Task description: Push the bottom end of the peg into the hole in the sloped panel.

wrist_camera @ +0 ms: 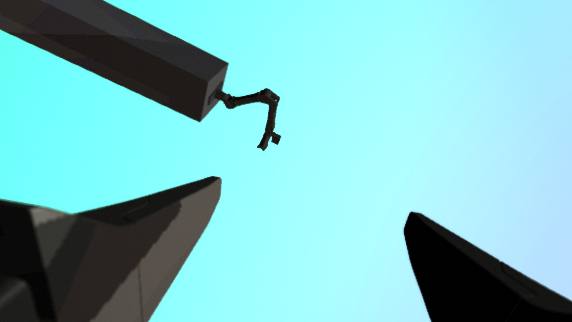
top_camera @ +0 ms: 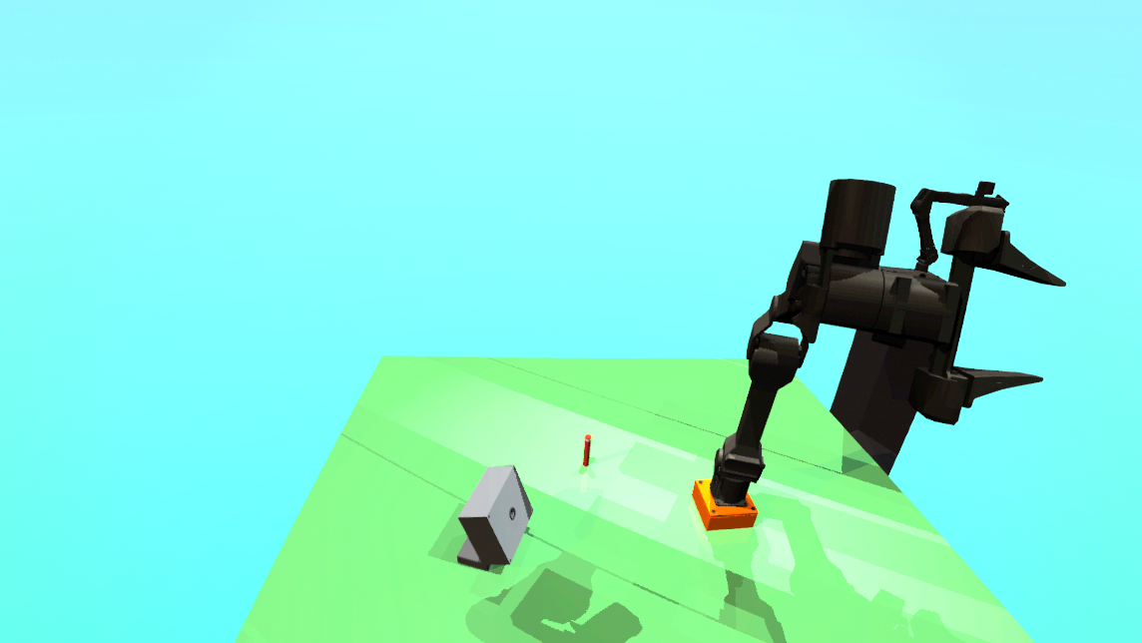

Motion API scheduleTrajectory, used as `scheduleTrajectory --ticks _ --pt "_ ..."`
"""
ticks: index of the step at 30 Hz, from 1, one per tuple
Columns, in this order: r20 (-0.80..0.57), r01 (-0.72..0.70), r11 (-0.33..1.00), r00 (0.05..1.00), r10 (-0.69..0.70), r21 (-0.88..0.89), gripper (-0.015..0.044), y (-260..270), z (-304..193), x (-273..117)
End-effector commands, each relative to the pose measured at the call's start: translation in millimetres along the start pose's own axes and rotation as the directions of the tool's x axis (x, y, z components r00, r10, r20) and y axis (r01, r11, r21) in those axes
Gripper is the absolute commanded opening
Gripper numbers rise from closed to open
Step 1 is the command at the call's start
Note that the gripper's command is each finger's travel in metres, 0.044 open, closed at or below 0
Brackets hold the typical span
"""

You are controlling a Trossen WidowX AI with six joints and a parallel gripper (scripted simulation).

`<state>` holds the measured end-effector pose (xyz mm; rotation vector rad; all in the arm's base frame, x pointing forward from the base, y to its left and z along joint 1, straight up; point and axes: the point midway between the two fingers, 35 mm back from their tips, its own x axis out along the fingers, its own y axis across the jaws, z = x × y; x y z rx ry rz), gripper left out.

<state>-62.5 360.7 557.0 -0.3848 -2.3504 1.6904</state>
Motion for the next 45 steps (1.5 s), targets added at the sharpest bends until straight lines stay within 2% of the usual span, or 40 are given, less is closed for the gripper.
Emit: scheduleTrajectory --ticks 1,2,13,27,33,39,45 --pt "-0.003 -0.001 1.0 1.0 0.001 0.006 0.0426 0.4 -0.6 -0.5" --pt "-0.013 -0.003 1.0 1.0 0.003 0.023 0.044 1.6 -2.4 -2.1" --pt "-0.217 0.025 0.926 0.974 0.062 0.377 0.044 29.9 -38.0 -39.7" --pt "-0.46 0.243 0.668 0.872 0.168 0.703 0.044 70.5 -73.1 -102.8" --pt "-0.562 0.378 0.547 0.798 0.217 0.747 0.044 87.8 -84.7 -138.4" --pt "-0.661 0.522 0.44 0.702 0.265 0.731 0.044 105.1 -93.4 -178.8" --pt "-0.718 0.665 0.274 0.617 0.321 0.694 0.044 122.7 -94.7 -213.7"
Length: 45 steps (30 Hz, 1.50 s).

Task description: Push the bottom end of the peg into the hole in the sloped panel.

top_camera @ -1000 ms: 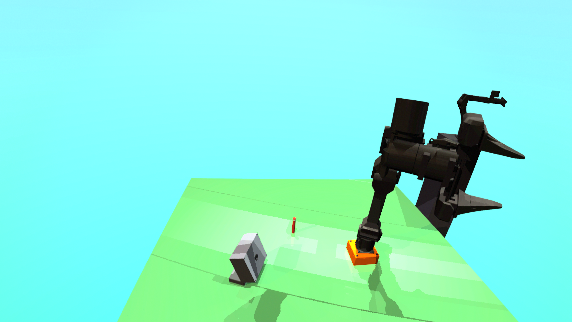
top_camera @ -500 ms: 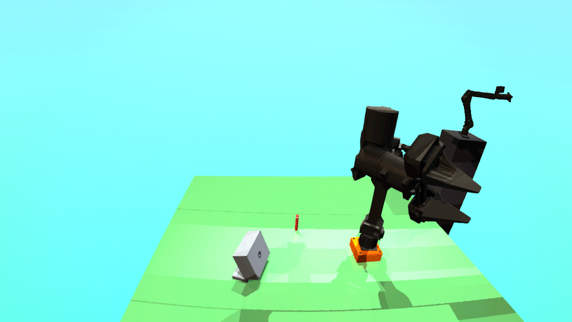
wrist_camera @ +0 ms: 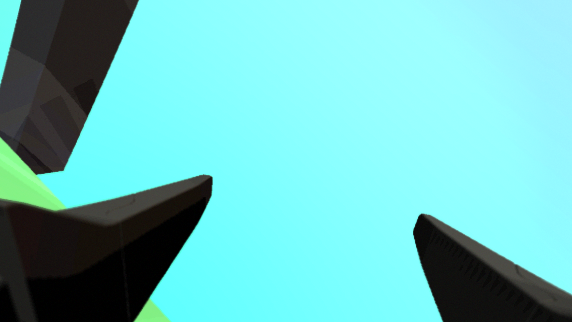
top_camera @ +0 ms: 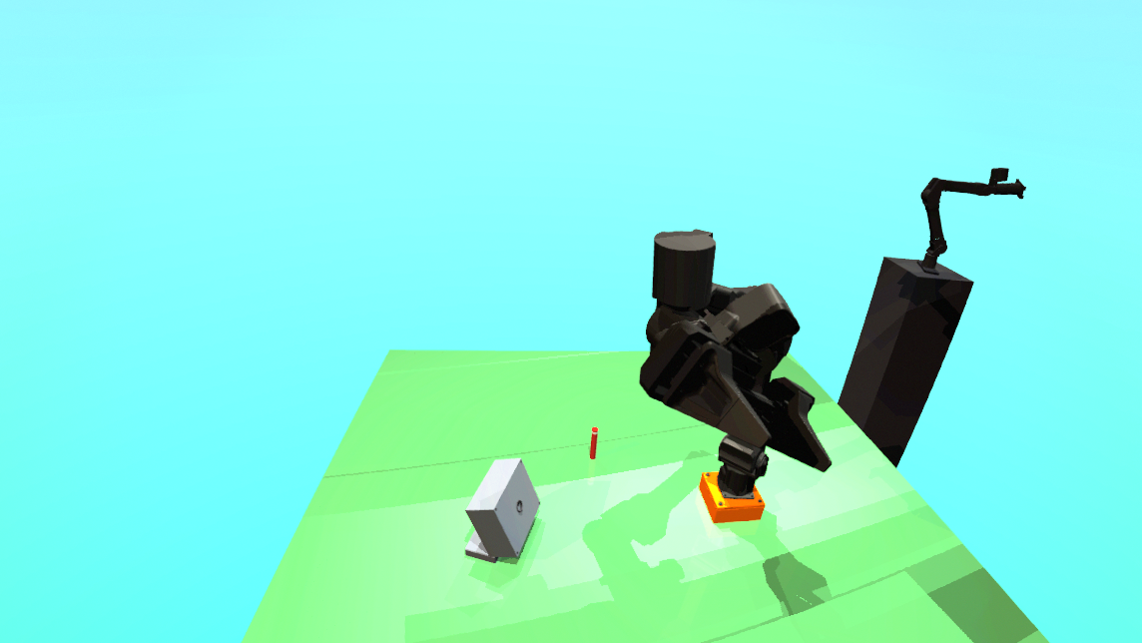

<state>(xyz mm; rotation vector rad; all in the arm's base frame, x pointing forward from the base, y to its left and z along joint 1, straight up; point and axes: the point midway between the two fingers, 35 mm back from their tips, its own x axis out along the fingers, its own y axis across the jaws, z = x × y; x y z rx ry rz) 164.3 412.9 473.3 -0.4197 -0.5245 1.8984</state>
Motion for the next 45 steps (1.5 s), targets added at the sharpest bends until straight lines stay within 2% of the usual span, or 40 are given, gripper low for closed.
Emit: scheduleTrajectory --ticks 1,10,19,32,45 --pt "-0.058 0.051 0.991 0.997 -0.044 0.126 0.044 -9.0 -20.0 -10.6" --pt "-0.207 0.22 0.89 0.967 -0.147 0.4 0.044 -29.2 -69.7 -46.3" --pt "-0.355 0.408 0.683 0.907 -0.227 0.605 0.044 -42.0 -116.7 -88.5" --pt "-0.547 0.612 0.237 0.786 -0.288 0.754 0.044 -45.9 -174.1 -151.4" --pt "-0.715 0.661 -0.274 0.634 -0.295 0.699 0.044 -34.4 -223.3 -219.8"
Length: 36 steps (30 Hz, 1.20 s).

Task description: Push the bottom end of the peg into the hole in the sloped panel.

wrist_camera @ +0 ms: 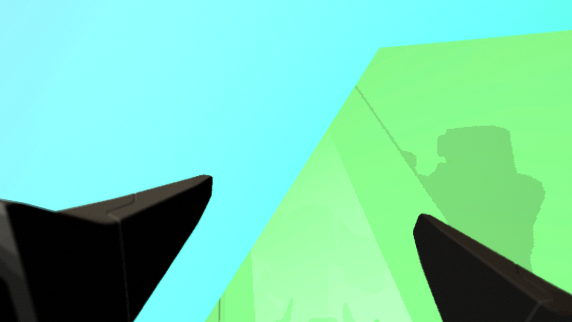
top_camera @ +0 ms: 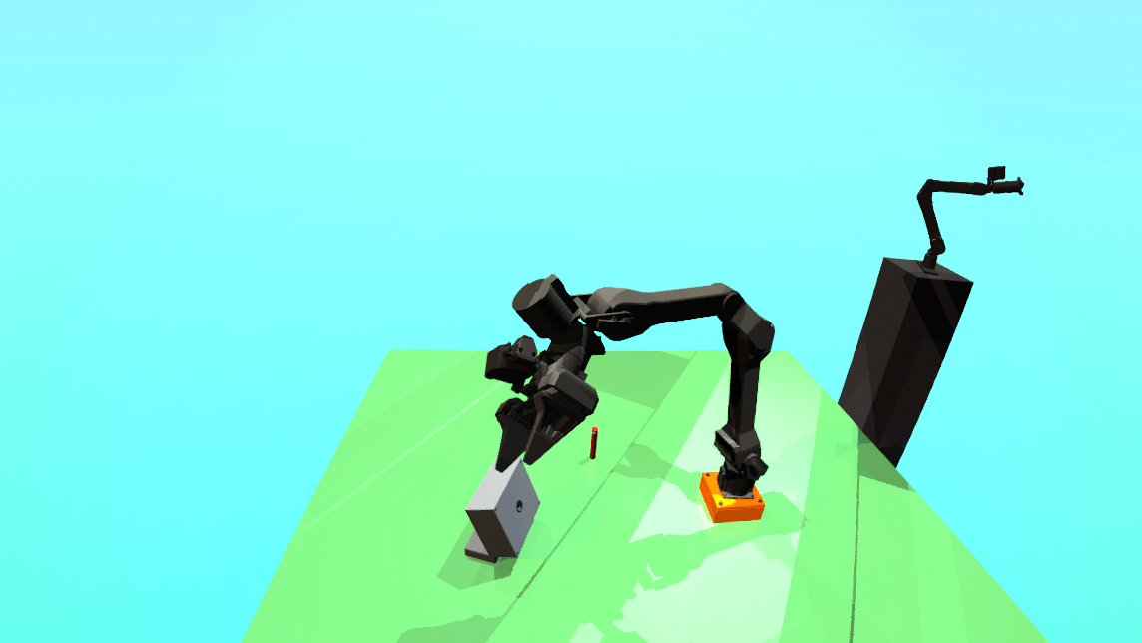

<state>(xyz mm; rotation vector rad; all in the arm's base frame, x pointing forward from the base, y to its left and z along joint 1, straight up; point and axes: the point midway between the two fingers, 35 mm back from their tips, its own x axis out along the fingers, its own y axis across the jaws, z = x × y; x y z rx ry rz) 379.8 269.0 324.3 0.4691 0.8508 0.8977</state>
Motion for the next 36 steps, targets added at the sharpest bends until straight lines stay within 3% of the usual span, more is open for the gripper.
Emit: scheduleTrajectory --ticks 1,16,26,36 --pt "0.005 0.063 0.989 0.998 -0.064 0.132 0.044 -23.6 -0.2 -5.4" --pt "-0.004 0.243 0.738 0.951 -0.309 0.629 0.044 -114.1 -8.2 -40.3" --pt "-0.043 0.262 0.434 0.891 -0.453 0.862 0.044 -168.0 -23.4 -71.2" --pt "-0.107 0.187 0.083 0.814 -0.57 0.979 0.044 -215.0 -45.4 -104.8"
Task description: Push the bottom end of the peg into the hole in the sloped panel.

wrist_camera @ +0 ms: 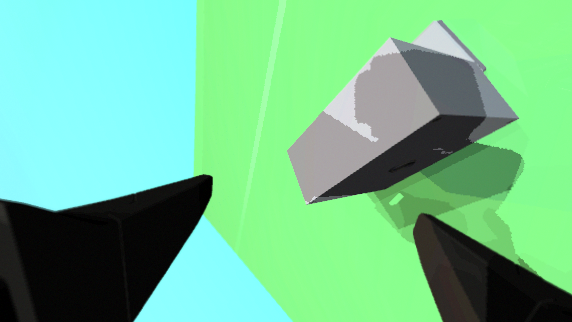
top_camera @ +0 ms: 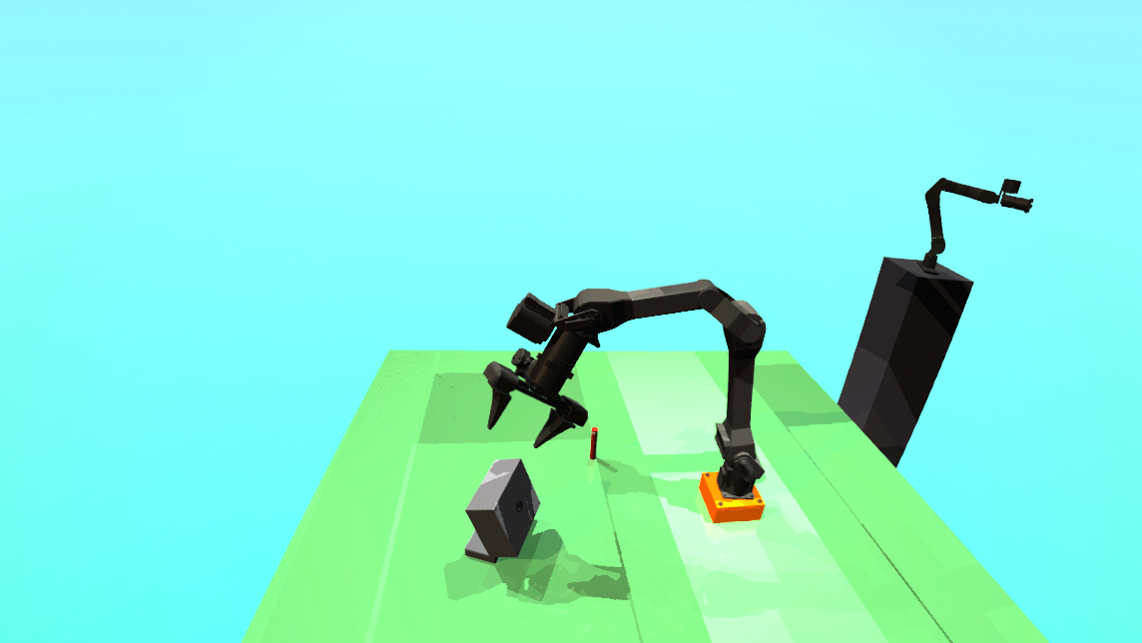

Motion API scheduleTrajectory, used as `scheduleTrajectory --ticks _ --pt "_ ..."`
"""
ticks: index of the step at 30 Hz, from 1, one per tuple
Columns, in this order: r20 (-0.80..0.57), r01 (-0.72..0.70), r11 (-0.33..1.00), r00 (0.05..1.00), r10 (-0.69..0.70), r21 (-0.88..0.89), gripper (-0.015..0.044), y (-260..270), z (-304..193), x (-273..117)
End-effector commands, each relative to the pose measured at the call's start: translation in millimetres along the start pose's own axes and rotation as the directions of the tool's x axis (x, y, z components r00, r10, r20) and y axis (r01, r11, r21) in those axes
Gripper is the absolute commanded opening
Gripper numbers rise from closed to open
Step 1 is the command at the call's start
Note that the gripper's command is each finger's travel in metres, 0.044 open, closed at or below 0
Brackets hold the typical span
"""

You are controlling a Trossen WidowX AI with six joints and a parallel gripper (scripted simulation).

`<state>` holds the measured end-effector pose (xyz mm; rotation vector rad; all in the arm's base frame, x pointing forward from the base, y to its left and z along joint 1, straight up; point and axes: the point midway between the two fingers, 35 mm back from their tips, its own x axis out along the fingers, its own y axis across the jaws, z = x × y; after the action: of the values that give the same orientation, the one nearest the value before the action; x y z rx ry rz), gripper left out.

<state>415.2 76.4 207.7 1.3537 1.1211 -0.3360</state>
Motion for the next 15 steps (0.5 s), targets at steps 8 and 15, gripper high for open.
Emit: scheduleTrajectory --ticks 8,15 --pt "0.105 0.074 0.922 0.987 -0.122 0.381 0.044 -43.7 47.1 -4.3" --pt "0.157 0.073 0.794 0.965 -0.208 0.603 0.044 -74.3 73.6 -10.7"
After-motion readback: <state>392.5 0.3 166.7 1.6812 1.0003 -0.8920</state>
